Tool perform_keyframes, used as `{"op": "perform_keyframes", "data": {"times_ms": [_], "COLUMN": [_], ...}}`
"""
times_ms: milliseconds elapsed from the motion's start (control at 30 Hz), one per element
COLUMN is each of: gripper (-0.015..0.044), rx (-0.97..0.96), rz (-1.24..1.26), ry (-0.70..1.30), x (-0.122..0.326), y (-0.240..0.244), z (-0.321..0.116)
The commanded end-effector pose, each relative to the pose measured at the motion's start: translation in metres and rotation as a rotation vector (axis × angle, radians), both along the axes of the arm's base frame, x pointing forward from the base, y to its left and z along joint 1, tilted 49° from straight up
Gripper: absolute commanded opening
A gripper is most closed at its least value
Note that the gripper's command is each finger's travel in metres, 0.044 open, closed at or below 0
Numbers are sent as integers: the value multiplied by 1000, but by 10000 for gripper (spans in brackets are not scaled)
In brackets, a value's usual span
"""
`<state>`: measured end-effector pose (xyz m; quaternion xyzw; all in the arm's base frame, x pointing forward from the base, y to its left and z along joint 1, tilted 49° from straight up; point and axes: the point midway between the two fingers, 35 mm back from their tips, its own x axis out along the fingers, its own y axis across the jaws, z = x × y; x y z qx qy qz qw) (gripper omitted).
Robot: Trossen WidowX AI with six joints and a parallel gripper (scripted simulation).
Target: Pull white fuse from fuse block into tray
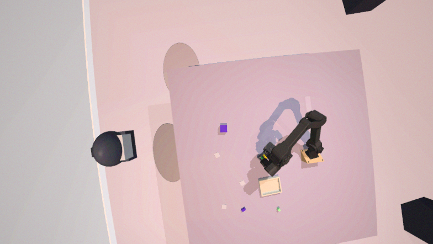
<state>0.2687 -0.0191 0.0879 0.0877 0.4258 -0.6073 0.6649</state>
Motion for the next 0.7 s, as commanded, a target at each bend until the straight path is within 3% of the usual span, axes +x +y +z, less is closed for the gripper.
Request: {"op": "perform_keyframes", "data": {"times_ms": [0,667], "gripper": [74,74], "rx": [-8,-9], "rz": [0,0], "ry": [5,5], "x": [-1,-2], "y": [-3,-18], "z": [-4,-17]}}
